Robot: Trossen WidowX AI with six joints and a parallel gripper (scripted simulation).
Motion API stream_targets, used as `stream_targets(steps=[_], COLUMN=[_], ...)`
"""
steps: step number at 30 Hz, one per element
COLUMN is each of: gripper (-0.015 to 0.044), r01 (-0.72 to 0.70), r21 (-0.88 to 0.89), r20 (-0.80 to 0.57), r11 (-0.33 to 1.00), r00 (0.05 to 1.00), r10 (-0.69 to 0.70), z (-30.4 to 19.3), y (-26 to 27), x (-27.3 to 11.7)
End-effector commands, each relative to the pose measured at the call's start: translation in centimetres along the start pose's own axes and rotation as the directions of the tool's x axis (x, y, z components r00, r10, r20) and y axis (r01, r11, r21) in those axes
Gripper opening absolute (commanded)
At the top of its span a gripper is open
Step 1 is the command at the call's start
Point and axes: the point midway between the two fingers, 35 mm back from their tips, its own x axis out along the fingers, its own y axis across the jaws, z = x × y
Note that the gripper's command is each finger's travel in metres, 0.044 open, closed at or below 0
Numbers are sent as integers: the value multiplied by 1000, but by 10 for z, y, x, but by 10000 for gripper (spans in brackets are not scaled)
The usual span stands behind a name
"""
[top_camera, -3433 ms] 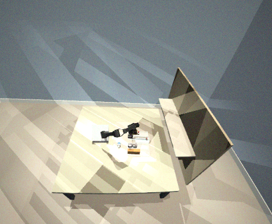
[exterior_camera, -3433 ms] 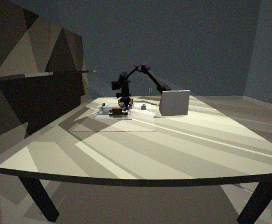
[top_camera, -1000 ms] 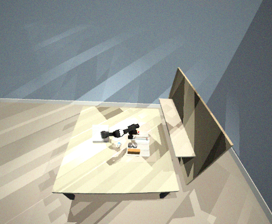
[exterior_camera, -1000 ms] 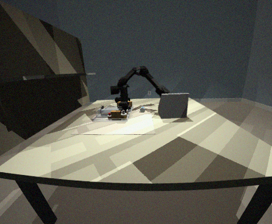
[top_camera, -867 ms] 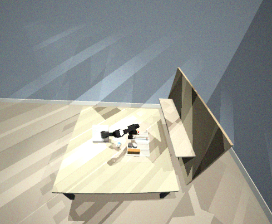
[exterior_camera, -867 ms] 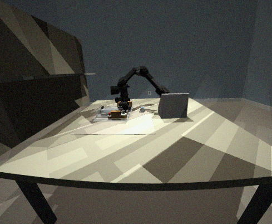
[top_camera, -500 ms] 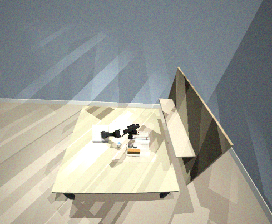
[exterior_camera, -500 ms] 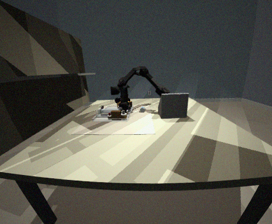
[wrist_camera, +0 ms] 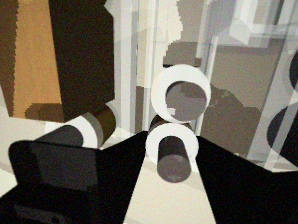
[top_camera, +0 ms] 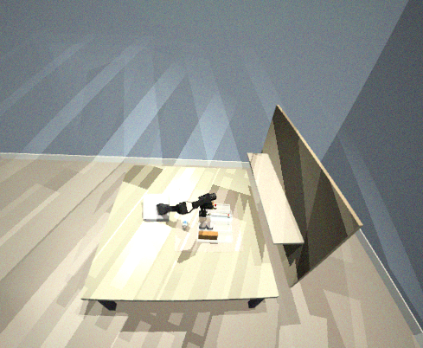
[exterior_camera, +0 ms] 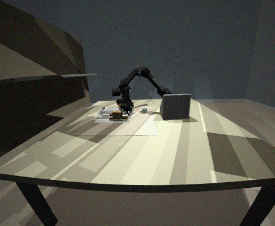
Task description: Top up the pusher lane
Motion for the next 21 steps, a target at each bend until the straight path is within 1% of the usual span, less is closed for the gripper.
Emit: stream_targets(steps=[1, 21], gripper=[0, 0], r01=[8, 8], r21=[7, 6], r20=[10, 10], r11=[1000, 1000], r00=[1000, 1000], r10=[-8, -8], z=[3, -1], y=[-2, -2], x=[2, 2])
